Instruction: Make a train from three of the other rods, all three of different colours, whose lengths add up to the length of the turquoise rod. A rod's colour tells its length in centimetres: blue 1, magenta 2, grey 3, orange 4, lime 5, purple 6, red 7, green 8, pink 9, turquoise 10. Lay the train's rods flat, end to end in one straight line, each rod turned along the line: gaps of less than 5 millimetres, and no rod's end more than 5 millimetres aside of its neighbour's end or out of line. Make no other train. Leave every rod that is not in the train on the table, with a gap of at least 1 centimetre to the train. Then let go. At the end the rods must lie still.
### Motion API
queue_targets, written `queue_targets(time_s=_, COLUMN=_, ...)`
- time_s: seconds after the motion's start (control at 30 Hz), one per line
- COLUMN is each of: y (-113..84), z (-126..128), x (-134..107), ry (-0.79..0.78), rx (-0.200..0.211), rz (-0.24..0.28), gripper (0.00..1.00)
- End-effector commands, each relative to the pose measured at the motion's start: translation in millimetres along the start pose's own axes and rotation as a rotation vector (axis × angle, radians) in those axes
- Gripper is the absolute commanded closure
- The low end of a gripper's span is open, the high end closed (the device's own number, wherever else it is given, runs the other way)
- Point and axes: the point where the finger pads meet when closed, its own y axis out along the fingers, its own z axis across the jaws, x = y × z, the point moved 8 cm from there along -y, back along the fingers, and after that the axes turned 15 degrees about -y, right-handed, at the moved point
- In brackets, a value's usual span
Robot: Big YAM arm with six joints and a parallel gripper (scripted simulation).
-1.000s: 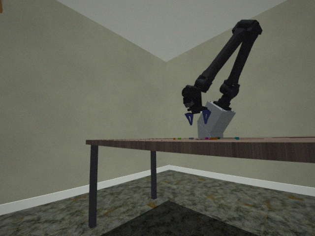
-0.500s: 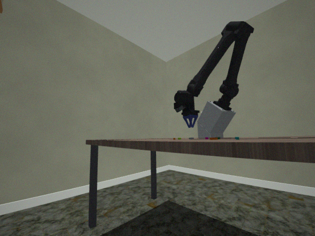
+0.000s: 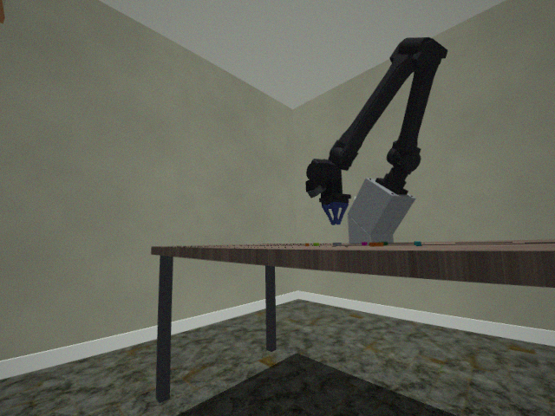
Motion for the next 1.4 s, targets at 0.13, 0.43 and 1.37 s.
queue_targets(time_s=0.13, y=3.1, z=2.7, x=4.2, ry=0.001, rx=0.002, rz=0.003, gripper=0.77)
queue_targets(time_s=0.43, y=3.1, z=2.7, x=4.2, ry=0.001, rx=0.002, rz=0.003, gripper=0.77)
queue_targets(time_s=1.37, y=22.4, z=1.6, x=3.4, ry=-0.002, rx=0.001, rz=0.000, gripper=0.77)
